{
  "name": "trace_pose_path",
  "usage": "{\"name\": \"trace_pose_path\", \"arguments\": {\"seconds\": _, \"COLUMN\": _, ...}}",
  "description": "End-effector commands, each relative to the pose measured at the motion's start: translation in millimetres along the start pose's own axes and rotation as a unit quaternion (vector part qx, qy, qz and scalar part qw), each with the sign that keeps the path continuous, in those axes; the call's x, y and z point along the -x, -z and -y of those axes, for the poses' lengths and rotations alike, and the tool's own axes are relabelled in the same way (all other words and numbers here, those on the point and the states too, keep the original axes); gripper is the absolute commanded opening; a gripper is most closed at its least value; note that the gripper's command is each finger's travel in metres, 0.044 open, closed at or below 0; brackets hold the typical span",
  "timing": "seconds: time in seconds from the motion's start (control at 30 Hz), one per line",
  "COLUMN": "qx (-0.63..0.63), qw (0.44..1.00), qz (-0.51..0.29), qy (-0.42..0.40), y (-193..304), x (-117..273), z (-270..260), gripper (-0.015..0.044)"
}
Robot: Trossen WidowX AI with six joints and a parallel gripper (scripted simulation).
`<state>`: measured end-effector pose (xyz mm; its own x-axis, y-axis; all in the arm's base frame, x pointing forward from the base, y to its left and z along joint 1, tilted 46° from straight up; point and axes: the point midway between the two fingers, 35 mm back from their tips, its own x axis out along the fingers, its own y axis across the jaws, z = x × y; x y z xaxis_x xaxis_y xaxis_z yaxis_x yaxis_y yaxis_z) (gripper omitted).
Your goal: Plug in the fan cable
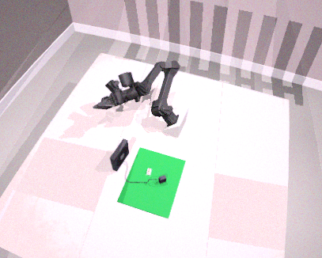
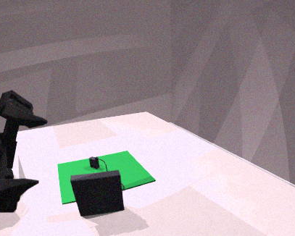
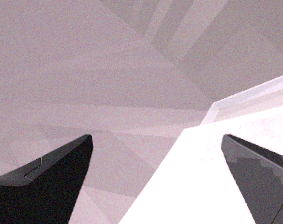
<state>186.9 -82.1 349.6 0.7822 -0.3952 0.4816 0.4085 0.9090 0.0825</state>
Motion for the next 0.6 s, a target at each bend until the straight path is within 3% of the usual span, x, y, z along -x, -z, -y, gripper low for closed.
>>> {"name": "trace_pose_path", "arguments": {"seconds": 0.0, "qx": 0.0, "qw": 1.0, "qz": 0.0, "qy": 0.0, "y": 0.0, "x": 0.0, "z": 0.0, "gripper": 0.0426}}
{"name": "trace_pose_path", "arguments": {"seconds": 0.13, "qx": 0.007, "qw": 1.0, "qz": -0.023, "qy": -0.003, "y": 7.2, "x": -5.7, "z": -2.9, "gripper": 0.044}}
{"name": "trace_pose_path", "arguments": {"seconds": 0.57, "qx": 0.111, "qw": 0.947, "qz": -0.284, "qy": -0.098, "y": 103.3, "x": -45.2, "z": -59.4, "gripper": 0.044}}
